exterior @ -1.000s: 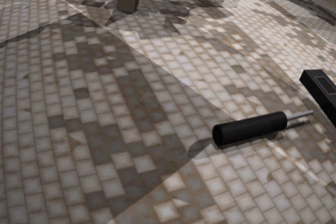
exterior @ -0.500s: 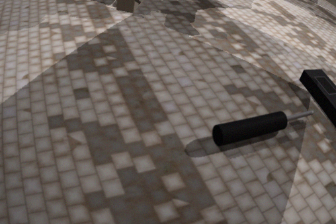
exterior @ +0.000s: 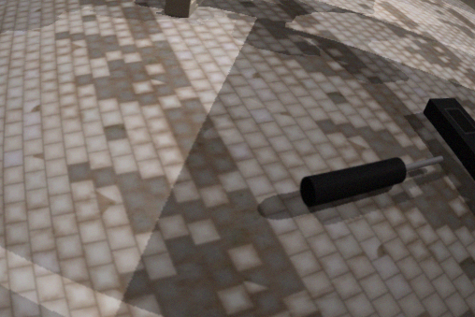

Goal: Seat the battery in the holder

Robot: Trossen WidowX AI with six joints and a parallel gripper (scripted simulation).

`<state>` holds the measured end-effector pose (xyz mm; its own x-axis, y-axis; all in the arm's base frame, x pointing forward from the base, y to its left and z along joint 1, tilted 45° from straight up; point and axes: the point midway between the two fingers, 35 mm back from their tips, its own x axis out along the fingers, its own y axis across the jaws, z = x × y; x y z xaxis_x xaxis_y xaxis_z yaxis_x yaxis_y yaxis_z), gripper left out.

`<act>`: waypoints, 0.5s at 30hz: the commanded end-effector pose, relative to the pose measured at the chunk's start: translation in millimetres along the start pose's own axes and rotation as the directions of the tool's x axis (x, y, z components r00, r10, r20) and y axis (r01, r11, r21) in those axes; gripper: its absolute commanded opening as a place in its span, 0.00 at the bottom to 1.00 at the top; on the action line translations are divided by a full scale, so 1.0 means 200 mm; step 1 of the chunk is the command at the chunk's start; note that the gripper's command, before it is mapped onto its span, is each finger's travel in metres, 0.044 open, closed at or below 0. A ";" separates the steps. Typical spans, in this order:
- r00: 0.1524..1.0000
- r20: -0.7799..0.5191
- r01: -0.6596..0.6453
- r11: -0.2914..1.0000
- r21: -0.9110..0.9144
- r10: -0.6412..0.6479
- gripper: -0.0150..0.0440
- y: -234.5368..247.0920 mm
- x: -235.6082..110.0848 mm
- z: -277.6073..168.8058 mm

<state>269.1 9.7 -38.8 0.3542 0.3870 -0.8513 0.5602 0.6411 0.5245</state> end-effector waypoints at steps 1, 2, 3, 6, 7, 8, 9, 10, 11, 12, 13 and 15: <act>1.000 -0.030 0.002 1.000 -0.002 -0.002 0.38 0.00 0.01 -0.01; 0.999 -0.036 0.004 1.000 -0.003 -0.004 0.38 0.00 0.01 -0.01; 0.999 -0.042 0.005 1.000 -0.004 -0.005 0.38 0.00 0.01 -0.01; 0.998 -0.059 0.009 1.000 -0.007 -0.010 0.38 0.00 0.02 -0.01; 0.998 -0.065 0.010 1.000 -0.008 -0.011 0.38 0.00 0.02 -0.01; 0.997 -0.070 0.012 1.000 -0.009 -0.012 0.38 0.00 0.02 -0.01; 0.997 -0.076 0.013 1.000 -0.010 -0.014 0.38 0.00 0.02 0.00; 0.997 -0.082 0.014 1.000 -0.011 -0.015 0.38 0.00 0.02 0.00; 0.996 -0.087 0.015 1.000 -0.012 -0.016 0.38 0.00 0.03 0.00; 0.996 -0.093 0.017 1.000 -0.013 -0.018 0.38 0.00 0.03 0.00; 0.995 -0.098 0.018 1.000 -0.014 -0.019 0.38 0.00 0.03 0.00; 0.994 -0.110 0.020 1.000 -0.016 -0.021 0.38 0.00 0.03 0.00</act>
<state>273.4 9.7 -41.8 0.2834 0.4277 -0.8583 0.5529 0.6585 0.5106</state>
